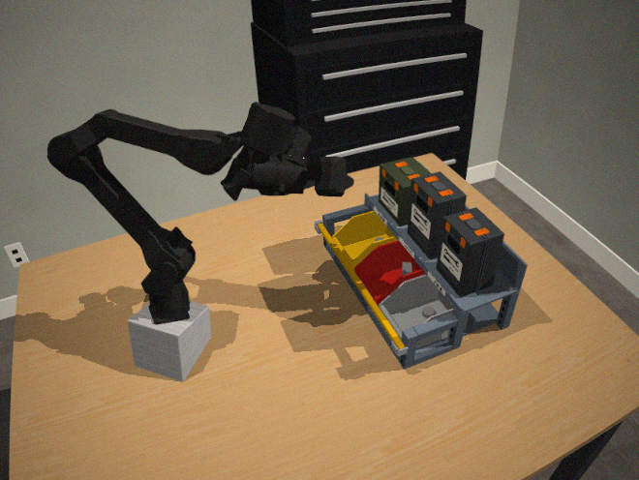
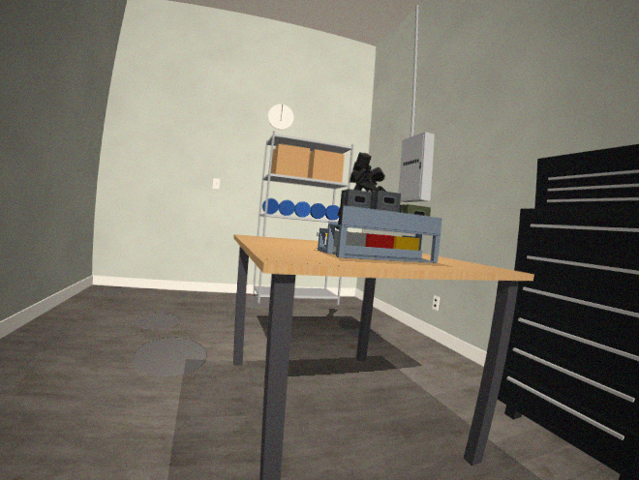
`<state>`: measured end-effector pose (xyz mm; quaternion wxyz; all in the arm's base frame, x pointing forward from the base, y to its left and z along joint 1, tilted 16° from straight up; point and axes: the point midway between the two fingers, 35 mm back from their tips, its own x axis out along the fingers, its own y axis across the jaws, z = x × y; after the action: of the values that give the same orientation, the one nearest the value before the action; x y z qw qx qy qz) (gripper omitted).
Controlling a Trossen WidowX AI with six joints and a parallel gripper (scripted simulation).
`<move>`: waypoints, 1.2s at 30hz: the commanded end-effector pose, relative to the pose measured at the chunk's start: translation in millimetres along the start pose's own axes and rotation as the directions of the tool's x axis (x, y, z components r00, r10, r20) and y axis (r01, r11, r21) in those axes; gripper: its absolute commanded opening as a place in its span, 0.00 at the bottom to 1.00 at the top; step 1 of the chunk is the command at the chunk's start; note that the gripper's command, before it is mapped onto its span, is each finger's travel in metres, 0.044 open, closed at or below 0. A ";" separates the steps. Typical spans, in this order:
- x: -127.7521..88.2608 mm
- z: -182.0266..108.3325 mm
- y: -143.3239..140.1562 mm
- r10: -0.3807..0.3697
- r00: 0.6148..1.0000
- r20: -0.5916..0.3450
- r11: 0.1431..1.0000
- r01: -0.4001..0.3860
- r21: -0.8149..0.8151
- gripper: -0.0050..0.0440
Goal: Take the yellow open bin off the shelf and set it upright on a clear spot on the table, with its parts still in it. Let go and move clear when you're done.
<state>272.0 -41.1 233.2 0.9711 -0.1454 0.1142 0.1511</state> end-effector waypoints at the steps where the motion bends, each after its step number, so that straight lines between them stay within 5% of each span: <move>1: 3.7 -1.4 -5.9 0.024 1.000 -0.018 0.999 -0.025 -0.042 1.00; 5: 25.3 -30.7 -22.5 0.138 0.980 -0.142 0.976 -0.159 -0.152 1.00; 17: 25.3 -30.7 -22.5 0.138 0.980 -0.142 0.976 -0.159 -0.152 1.00; 22: 54.4 -70.0 -44.9 0.247 0.920 -0.305 0.908 -0.330 -0.260 1.00; 34: 54.4 -70.0 -44.9 0.247 0.920 -0.305 0.908 -0.330 -0.260 1.00; 36: 58.1 -74.9 -47.9 0.279 0.887 -0.368 0.870 -0.395 -0.294 1.00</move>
<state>321.9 -89.0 157.0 0.8724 -0.2942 0.2507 0.2991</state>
